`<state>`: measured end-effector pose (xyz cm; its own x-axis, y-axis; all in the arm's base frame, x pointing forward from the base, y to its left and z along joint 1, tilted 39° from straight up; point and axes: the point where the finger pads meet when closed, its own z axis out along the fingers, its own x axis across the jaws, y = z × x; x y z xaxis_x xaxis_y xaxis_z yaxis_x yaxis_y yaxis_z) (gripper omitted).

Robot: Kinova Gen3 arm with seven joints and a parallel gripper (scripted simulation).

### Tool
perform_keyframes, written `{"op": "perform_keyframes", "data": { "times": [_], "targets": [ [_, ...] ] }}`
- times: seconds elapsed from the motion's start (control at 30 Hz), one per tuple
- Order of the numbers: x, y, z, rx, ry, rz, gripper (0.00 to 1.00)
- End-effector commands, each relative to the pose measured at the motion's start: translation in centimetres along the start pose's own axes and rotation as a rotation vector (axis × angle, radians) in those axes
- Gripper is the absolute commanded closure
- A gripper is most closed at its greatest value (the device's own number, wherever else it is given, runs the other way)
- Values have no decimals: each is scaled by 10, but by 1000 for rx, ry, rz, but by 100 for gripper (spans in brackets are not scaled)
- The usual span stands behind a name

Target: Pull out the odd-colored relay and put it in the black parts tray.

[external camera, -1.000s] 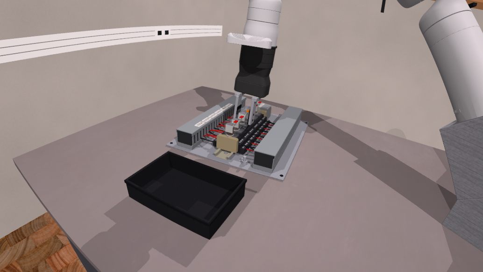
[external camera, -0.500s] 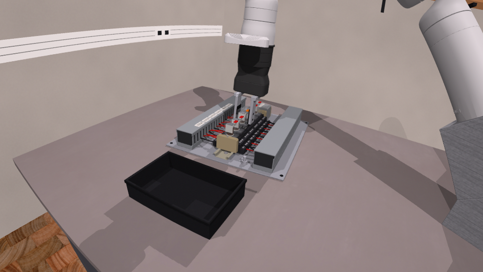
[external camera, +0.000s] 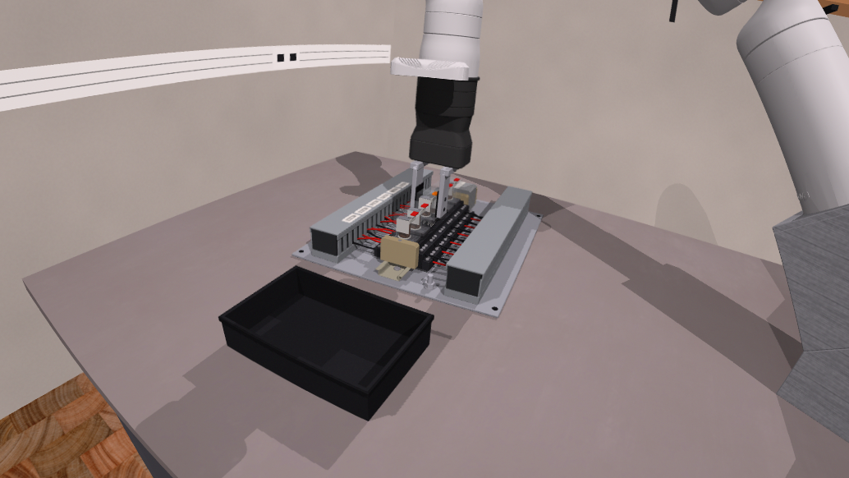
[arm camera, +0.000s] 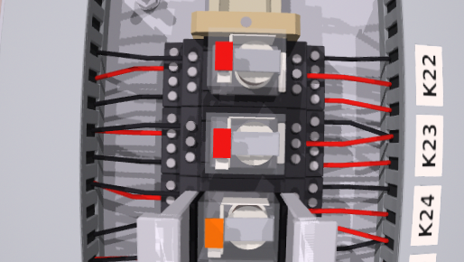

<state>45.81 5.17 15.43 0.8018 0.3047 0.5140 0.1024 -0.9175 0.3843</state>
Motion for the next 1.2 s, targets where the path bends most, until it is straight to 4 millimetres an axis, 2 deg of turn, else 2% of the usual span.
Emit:
{"op": "perform_keyframes", "data": {
  "times": [0.0,0.67,1.17],
  "targets": [
    [0,0,0,1,-17,-1,100],
    [0,0,-1,1,-17,-1,100],
    [1,0,-13,1,-16,-1,100]
  ]
}}
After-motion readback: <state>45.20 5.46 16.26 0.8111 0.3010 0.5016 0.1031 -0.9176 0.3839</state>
